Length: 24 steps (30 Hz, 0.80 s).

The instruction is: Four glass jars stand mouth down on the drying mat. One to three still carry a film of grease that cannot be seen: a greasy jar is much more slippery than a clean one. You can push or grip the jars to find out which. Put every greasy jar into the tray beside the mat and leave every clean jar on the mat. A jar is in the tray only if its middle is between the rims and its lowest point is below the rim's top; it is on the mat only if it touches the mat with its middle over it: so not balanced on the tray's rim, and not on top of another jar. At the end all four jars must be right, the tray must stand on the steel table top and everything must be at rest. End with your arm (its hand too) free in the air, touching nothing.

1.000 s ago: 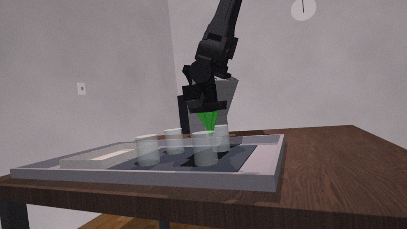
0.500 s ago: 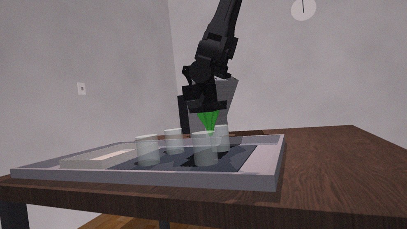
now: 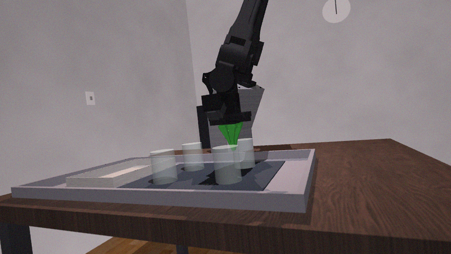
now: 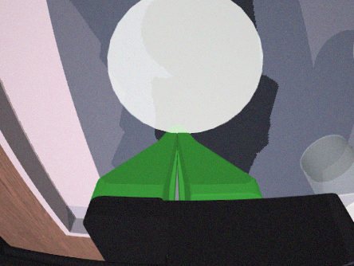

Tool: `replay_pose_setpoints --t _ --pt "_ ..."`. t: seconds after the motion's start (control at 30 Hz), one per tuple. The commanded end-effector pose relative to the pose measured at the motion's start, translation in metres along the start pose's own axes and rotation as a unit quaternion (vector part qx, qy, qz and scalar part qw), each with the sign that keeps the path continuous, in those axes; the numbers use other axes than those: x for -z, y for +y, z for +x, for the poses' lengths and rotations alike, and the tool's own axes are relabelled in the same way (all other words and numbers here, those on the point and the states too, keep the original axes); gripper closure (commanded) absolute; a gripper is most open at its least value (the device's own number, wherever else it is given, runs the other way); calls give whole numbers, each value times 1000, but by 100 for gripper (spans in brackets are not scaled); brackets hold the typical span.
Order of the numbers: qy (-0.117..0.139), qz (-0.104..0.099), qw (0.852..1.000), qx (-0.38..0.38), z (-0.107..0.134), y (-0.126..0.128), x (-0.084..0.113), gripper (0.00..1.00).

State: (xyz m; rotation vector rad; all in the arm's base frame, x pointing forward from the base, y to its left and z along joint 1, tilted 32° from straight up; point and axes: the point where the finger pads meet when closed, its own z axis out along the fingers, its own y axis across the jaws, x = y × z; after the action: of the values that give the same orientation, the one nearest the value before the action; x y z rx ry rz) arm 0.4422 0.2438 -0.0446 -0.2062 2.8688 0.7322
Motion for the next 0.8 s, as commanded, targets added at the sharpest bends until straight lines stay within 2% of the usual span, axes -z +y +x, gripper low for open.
replay_pose_setpoints --t 0.0,0.77 --pt "-23 -4 1000 8 -31 2 3 100" --pt "-23 -4 1000 8 -33 2 4 100"
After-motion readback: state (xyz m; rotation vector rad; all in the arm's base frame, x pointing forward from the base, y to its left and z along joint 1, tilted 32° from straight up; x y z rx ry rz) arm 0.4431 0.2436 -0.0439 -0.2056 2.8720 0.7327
